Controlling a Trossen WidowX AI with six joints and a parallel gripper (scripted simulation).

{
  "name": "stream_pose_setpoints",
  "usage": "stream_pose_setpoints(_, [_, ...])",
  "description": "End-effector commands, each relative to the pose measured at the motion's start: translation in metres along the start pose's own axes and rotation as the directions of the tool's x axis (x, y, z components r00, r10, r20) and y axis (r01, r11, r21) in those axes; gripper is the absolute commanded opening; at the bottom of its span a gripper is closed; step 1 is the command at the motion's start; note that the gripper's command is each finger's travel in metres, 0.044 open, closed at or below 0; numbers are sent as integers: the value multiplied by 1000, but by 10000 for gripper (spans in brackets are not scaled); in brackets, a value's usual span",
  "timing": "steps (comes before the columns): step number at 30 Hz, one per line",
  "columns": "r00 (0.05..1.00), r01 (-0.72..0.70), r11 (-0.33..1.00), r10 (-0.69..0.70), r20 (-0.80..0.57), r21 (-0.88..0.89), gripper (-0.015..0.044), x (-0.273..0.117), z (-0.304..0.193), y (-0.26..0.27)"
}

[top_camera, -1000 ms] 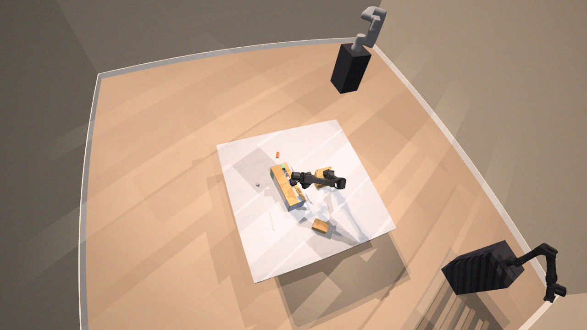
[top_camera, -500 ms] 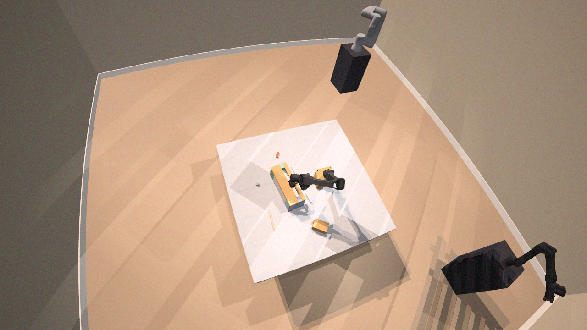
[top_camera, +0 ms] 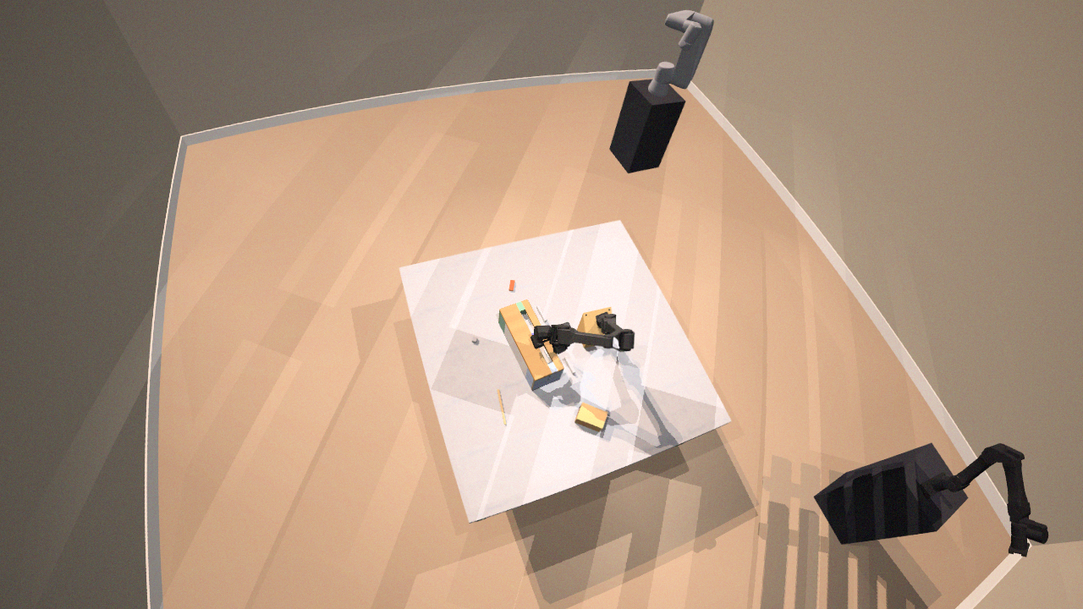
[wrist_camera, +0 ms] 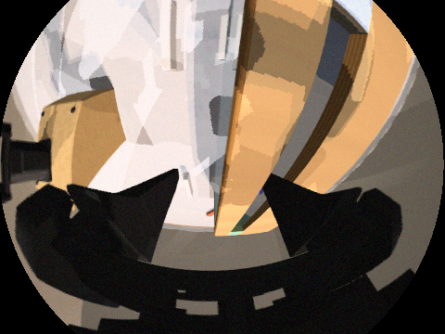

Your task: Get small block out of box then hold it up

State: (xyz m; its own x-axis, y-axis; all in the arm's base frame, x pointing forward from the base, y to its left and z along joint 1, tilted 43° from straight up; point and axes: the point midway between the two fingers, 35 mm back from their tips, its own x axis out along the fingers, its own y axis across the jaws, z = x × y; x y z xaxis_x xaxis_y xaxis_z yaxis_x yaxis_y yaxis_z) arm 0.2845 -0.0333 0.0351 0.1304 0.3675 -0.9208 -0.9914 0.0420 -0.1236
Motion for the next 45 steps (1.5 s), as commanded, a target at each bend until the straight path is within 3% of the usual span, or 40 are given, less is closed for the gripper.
stream_pose_setpoints(1, [1000, -8, 1000, 8, 7, 6, 400, 9, 2, 1])
stream_pose_setpoints(17, [1000, 0, 1000, 0, 3, 0, 400, 20, 7, -1])
stream_pose_setpoints(45, [1000, -2, 1000, 2, 1, 1, 400, 42, -50, 0])
